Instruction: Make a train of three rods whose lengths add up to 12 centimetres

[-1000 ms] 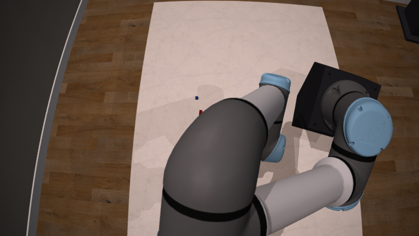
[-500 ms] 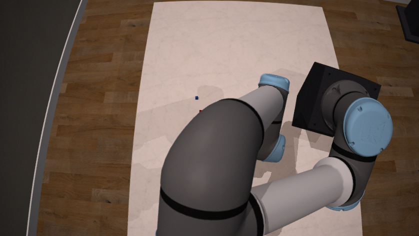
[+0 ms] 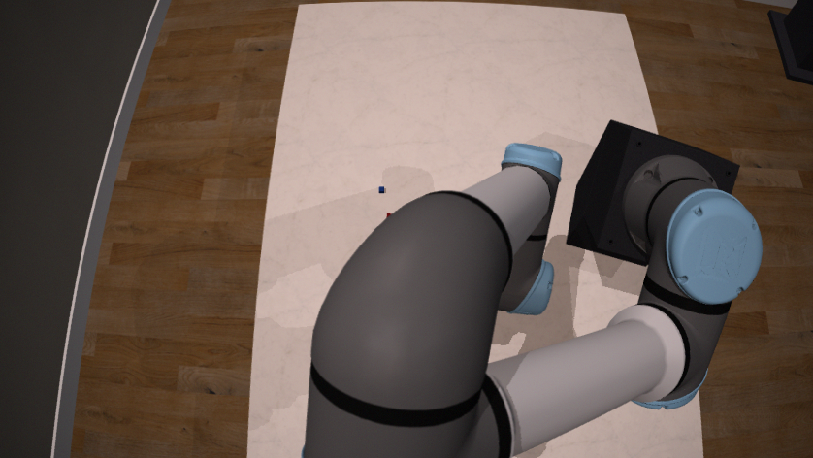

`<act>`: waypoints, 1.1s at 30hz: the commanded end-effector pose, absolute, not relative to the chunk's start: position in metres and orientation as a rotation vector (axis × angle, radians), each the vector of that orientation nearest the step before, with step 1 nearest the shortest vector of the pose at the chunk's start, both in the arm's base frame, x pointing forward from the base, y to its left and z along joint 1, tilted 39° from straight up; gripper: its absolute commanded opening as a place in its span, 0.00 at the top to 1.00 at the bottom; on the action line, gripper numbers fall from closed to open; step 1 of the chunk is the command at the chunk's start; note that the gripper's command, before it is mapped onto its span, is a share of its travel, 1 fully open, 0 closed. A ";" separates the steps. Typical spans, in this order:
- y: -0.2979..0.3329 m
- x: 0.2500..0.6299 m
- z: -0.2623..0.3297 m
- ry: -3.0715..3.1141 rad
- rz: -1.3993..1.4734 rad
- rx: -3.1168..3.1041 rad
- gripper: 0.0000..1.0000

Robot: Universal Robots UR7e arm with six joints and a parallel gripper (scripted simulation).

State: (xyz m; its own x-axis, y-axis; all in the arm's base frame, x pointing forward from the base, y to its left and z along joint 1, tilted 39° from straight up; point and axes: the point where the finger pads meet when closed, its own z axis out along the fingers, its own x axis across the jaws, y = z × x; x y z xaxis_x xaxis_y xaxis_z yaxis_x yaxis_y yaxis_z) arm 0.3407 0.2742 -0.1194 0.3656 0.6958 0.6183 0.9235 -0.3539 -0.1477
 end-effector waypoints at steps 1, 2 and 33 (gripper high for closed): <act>0.274 0.341 -0.119 -1.400 -0.636 -2.155 0.46; 0.274 0.341 -0.119 -1.400 -0.636 -2.155 0.46; 0.279 0.342 -0.126 -1.400 -0.636 -2.155 0.46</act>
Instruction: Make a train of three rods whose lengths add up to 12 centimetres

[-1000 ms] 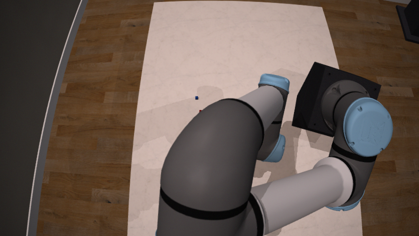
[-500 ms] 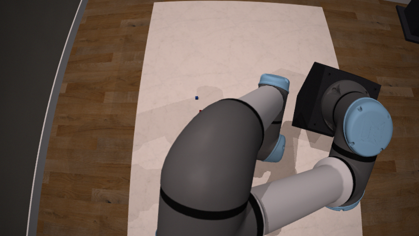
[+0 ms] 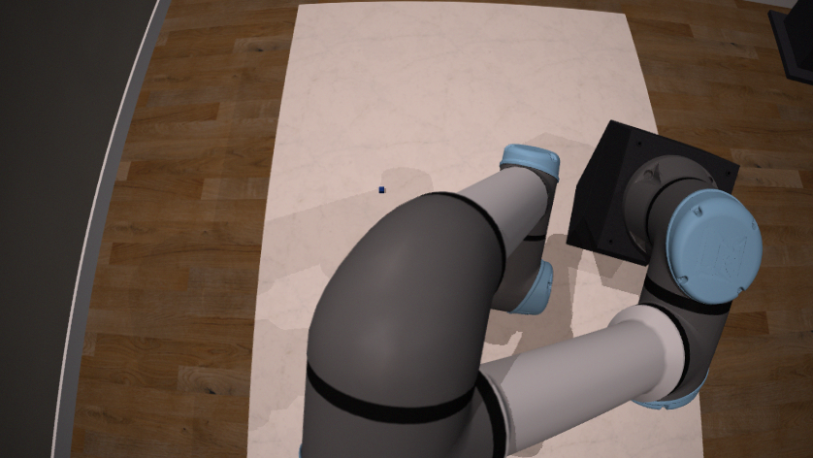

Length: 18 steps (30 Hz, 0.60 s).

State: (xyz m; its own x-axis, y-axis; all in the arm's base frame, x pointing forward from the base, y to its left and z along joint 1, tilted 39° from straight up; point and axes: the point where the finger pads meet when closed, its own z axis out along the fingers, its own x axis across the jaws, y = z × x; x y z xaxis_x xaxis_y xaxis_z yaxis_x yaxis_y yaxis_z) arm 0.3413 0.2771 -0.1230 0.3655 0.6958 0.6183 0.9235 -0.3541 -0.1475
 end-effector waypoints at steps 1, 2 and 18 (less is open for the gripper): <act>0.280 0.342 -0.126 -1.400 -0.636 -2.155 0.46; 0.281 0.342 -0.127 -1.400 -0.636 -2.155 0.46; 0.285 0.343 -0.132 -1.400 -0.636 -2.155 0.46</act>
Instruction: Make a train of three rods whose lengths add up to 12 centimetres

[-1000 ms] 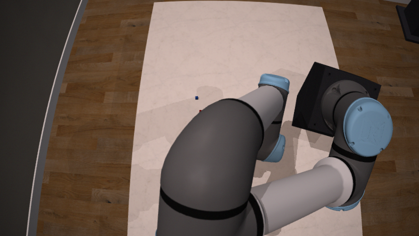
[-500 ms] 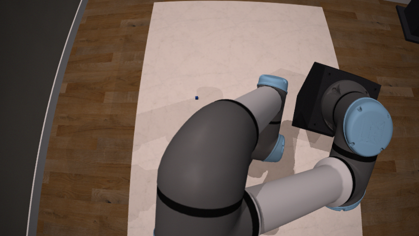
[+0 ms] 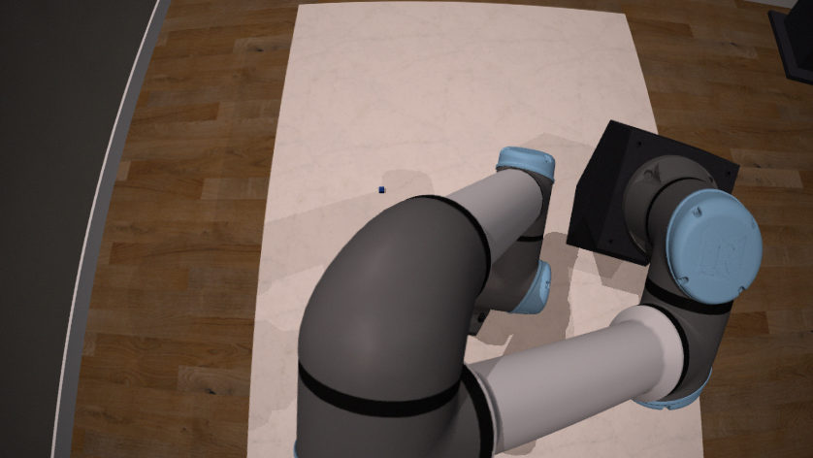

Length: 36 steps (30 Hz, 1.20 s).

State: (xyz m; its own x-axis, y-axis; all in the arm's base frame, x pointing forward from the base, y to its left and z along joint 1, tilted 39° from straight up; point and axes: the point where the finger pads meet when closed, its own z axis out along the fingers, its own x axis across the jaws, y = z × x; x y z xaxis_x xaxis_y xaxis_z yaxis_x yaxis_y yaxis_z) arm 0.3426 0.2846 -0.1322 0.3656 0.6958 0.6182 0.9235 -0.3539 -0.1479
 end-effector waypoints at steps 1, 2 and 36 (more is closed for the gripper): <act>0.285 0.343 -0.132 -1.400 -0.636 -2.155 0.46; 0.285 0.343 -0.132 -1.400 -0.636 -2.155 0.46; 0.285 0.343 -0.132 -1.400 -0.636 -2.155 0.76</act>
